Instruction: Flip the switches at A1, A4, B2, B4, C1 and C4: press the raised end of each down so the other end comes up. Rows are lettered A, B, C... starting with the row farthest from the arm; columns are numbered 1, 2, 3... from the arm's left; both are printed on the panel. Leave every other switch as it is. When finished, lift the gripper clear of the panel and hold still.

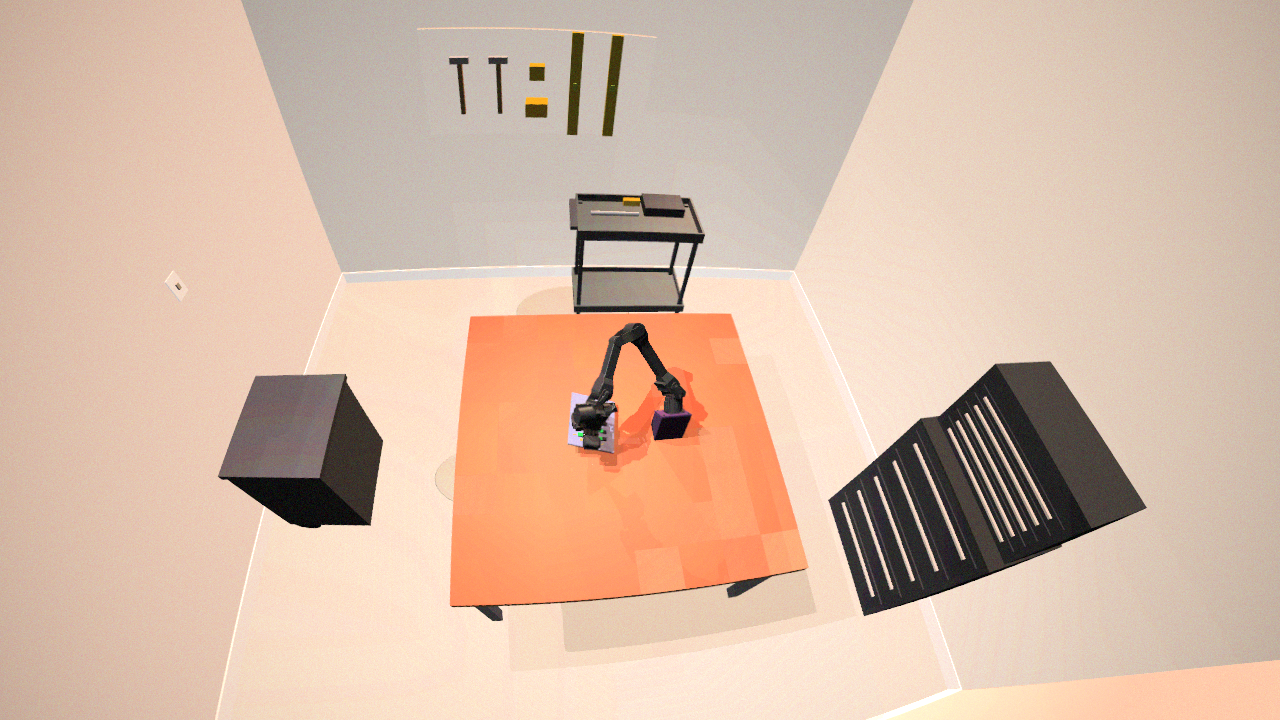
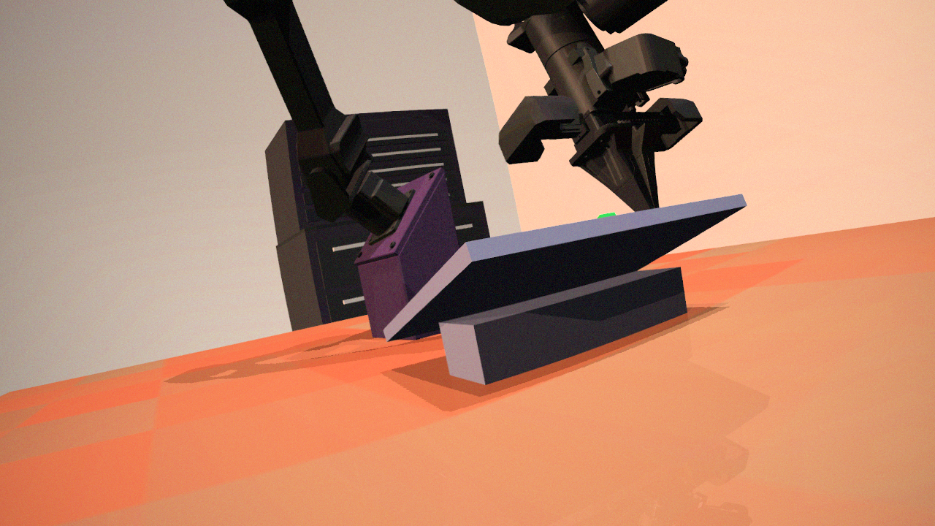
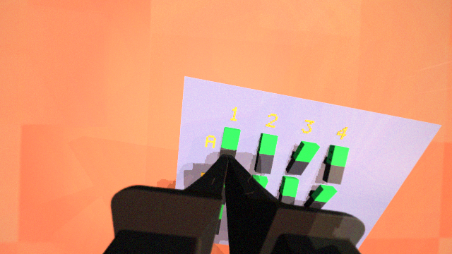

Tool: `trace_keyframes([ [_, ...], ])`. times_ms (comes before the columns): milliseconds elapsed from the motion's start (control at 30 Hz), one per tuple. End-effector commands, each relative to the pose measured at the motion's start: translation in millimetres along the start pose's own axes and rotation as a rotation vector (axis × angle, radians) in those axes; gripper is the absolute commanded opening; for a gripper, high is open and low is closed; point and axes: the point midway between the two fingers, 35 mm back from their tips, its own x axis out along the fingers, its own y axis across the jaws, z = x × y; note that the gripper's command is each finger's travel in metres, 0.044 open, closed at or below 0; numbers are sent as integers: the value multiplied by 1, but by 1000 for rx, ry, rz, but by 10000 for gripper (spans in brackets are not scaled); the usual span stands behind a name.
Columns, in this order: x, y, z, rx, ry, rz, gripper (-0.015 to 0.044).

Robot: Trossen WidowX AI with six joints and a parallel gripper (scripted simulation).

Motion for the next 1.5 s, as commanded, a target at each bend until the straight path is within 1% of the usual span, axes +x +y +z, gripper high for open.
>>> trace_keyframes([
  [0, 1, 0, 0, -5, -2, -3, 0],
  [400, 0, 0, 1, 1, 0, 1, 0],
  [467, -16, 2, 2, -1, 8, 4, 0],
  [567, -54, 1, 3, -4, 23, 2, 0],
  [633, -63, 0, 3, -5, 26, -1, 0],
  [767, -63, 0, 3, -5, 26, -1, 0],
  [833, -63, -8, 4, -6, 26, 0, 0],
  [1033, -63, -82, 6, -8, 27, -1, 0],
  [1100, -63, -98, 4, -8, 26, -4, 0],
  [1300, -61, -100, 3, -8, 25, -4, 0],
  [1400, -35, -100, 2, -8, 6, -4, 0],
  [1467, -28, -101, 1, -8, 0, -6, 0],
])
